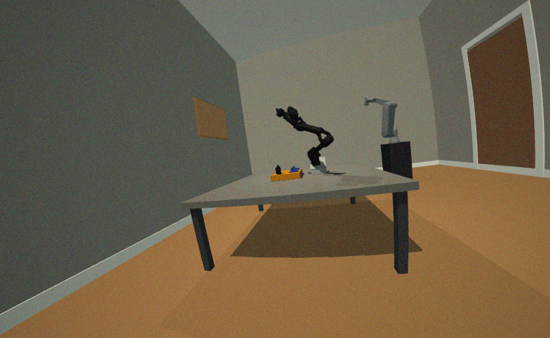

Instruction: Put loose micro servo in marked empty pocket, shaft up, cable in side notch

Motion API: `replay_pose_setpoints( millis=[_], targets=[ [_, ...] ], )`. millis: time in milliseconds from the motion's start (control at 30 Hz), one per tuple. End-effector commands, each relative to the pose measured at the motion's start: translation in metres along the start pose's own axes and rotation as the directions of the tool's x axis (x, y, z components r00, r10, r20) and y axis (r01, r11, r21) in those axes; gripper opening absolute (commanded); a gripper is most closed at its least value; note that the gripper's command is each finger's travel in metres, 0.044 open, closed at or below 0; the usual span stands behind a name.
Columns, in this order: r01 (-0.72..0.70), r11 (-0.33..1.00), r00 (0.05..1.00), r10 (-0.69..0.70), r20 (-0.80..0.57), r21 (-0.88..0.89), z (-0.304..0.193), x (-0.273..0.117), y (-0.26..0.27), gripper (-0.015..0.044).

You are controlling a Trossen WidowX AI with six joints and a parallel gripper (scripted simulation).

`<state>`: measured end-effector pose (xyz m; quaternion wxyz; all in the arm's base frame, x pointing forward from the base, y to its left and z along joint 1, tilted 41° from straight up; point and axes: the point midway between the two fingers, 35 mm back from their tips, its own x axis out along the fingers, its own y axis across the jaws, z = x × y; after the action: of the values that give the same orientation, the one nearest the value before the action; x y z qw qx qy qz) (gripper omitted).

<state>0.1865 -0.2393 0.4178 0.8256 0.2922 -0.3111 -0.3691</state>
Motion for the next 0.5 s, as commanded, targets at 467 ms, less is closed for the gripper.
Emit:
replay_pose_setpoints(
  millis=[467],
  targets=[
    [-0.123, 0.885, 0.925, -0.062, -0.374, -0.450, -0.089, 0.016, -0.009, 0.0440]
  ],
)
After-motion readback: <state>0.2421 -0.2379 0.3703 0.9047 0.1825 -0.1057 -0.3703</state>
